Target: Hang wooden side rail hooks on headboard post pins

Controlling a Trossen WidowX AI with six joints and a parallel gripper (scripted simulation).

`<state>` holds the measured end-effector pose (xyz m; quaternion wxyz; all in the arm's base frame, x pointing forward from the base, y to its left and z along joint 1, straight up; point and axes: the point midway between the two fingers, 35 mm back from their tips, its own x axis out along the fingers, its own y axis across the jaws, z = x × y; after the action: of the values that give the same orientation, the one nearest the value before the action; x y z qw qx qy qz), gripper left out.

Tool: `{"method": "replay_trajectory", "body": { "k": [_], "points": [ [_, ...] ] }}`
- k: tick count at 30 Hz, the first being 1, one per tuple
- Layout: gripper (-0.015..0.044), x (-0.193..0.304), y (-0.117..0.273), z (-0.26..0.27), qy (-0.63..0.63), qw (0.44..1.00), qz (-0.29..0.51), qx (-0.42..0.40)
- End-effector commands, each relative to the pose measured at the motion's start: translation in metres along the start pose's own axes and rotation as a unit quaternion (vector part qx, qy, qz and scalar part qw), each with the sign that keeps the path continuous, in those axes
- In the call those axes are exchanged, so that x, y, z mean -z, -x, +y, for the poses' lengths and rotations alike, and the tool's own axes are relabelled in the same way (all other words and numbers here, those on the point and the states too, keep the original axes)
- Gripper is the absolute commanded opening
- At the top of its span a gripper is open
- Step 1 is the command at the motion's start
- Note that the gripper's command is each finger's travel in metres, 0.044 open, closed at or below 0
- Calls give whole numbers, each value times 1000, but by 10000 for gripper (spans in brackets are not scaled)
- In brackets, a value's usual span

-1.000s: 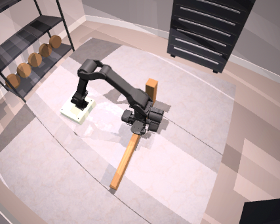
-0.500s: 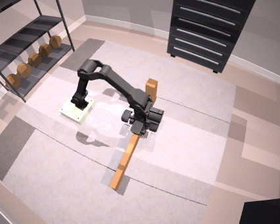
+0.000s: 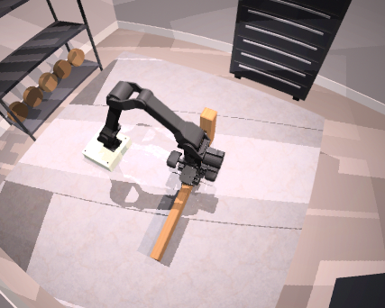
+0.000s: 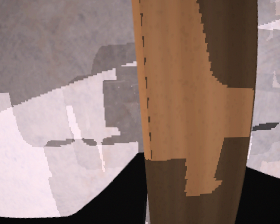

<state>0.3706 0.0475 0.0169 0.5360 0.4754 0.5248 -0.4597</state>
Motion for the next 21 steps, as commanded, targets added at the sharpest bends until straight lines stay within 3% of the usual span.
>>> {"method": "replay_trajectory", "body": {
  "k": [1, 21],
  "points": [
    [0, -1, 0, -4, -25, 1000, -2, 2],
    [0, 0, 0, -14, -48, 999, -2, 2]
  ]
}}
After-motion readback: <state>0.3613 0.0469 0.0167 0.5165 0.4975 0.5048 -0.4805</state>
